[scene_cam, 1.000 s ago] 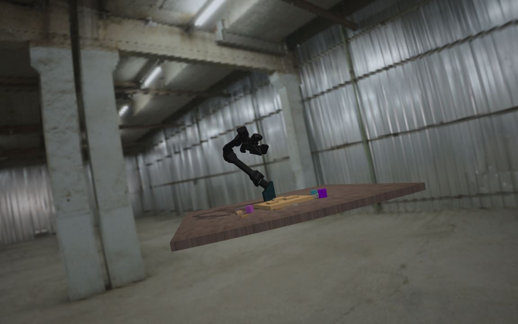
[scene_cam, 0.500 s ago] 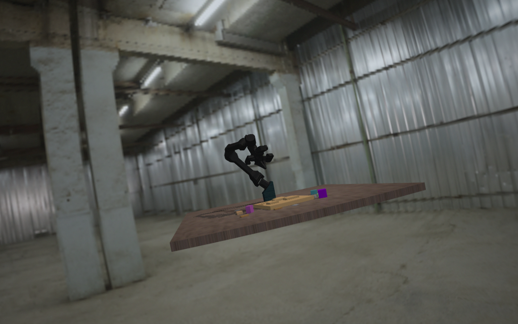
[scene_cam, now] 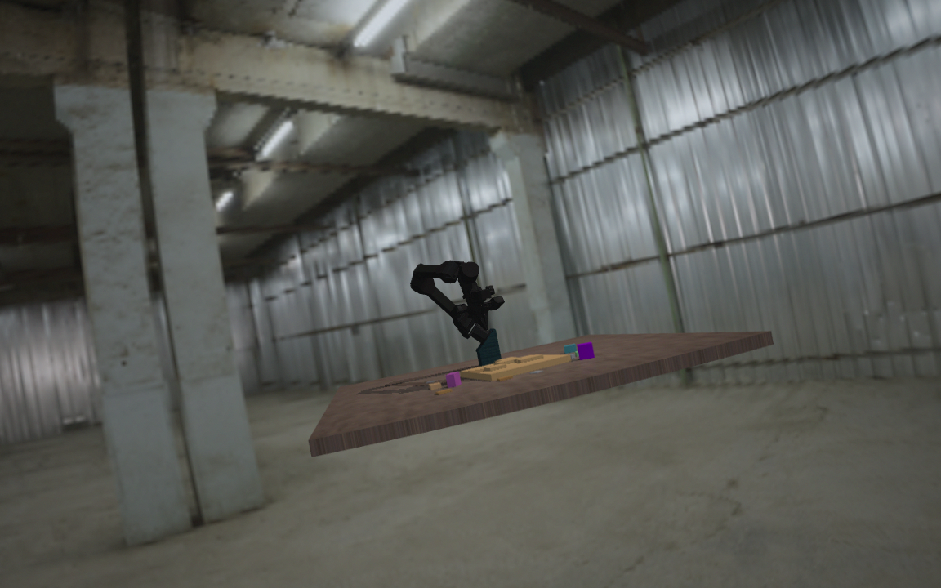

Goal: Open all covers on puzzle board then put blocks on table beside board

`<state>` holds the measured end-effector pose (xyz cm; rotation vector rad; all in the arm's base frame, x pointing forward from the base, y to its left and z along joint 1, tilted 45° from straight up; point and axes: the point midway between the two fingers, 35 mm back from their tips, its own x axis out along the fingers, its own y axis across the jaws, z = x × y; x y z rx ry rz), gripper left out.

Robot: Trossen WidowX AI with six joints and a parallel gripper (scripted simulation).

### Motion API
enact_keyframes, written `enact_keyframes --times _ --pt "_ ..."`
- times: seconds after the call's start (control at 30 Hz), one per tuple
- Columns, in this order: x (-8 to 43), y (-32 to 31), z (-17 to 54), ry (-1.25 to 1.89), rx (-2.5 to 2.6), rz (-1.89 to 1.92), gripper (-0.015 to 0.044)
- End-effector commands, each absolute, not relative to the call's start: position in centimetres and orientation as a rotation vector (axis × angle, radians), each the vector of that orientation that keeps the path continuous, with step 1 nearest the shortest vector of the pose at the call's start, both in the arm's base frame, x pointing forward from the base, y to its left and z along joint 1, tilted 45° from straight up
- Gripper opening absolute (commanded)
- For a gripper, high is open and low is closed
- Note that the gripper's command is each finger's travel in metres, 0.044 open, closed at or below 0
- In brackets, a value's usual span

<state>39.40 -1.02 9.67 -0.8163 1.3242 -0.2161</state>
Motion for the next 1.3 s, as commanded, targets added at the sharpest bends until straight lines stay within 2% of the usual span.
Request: enact_keyframes --times 0.0,0.43,1.27 --pt "38.4 -2.2 8.2 1.394 -0.797 -0.275 0.0000" --pt "34.7 -6.0 4.6 1.588 -0.739 -0.481 0.0000" --pt "34.6 -6.0 4.5 1.590 -0.738 -0.484 0.0000"
